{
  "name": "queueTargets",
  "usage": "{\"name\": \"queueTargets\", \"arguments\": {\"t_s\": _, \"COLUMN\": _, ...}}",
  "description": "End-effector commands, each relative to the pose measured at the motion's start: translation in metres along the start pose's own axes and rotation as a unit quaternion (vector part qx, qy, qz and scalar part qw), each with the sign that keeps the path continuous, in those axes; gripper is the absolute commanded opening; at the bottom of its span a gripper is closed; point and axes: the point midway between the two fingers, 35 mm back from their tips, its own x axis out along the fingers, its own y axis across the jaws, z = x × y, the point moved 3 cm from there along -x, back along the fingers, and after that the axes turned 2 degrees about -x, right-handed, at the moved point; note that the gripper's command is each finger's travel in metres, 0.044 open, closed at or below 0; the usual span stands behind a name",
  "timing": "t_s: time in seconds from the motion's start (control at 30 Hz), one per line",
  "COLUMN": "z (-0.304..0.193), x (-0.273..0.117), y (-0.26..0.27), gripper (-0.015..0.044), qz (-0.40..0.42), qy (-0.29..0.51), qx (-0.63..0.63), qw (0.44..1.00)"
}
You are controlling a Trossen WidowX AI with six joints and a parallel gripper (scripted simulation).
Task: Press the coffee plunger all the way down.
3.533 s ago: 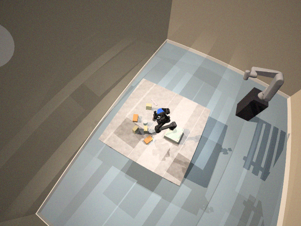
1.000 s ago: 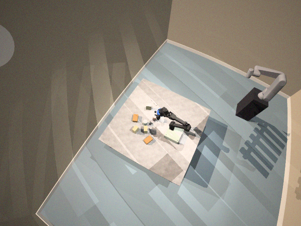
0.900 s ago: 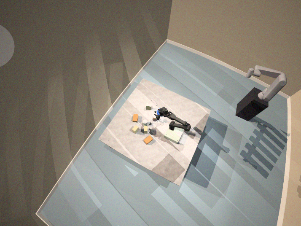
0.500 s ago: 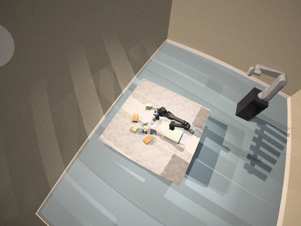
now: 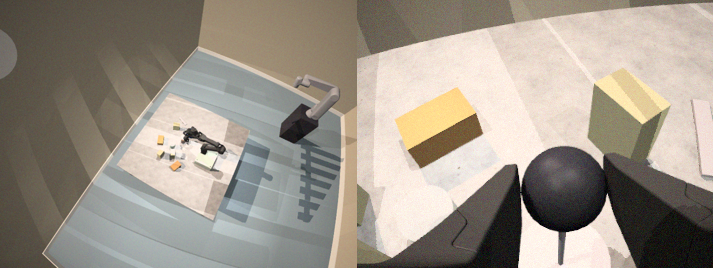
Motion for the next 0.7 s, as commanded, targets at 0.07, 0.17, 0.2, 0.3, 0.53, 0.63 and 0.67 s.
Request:
{"name": "queueTargets", "arguments": {"t_s": 0.07, "z": 0.0, "x": 0.0, "y": 0.0, "gripper": 0.0115, "qz": 0.0, "qy": -0.001, "qx": -0.002, "qw": 1.0}}
{"name": "queueTargets", "arguments": {"t_s": 0.17, "z": 0.0, "x": 0.0, "y": 0.0, "gripper": 0.0115, "qz": 0.0, "qy": -0.001, "qx": -0.002, "qw": 1.0}}
{"name": "queueTargets", "arguments": {"t_s": 0.2, "z": 0.0, "x": 0.0, "y": 0.0, "gripper": 0.0115, "qz": 0.0, "qy": -0.001, "qx": -0.002, "qw": 1.0}}
{"name": "queueTargets", "arguments": {"t_s": 0.3, "z": -0.001, "x": 0.001, "y": 0.0, "gripper": 0.0115, "qz": 0.0, "qy": -0.001, "qx": -0.002, "qw": 1.0}}
{"name": "queueTargets", "arguments": {"t_s": 0.53, "z": -0.009, "x": 0.009, "y": 0.0, "gripper": 0.0115, "qz": 0.0, "qy": -0.001, "qx": -0.002, "qw": 1.0}}
{"name": "queueTargets", "arguments": {"t_s": 0.63, "z": -0.012, "x": 0.012, "y": 0.0, "gripper": 0.0115, "qz": 0.0, "qy": -0.001, "qx": -0.002, "qw": 1.0}}
{"name": "queueTargets", "arguments": {"t_s": 0.67, "z": -0.013, "x": 0.014, "y": 0.0, "gripper": 0.0115, "qz": 0.0, "qy": -0.001, "qx": -0.002, "qw": 1.0}}
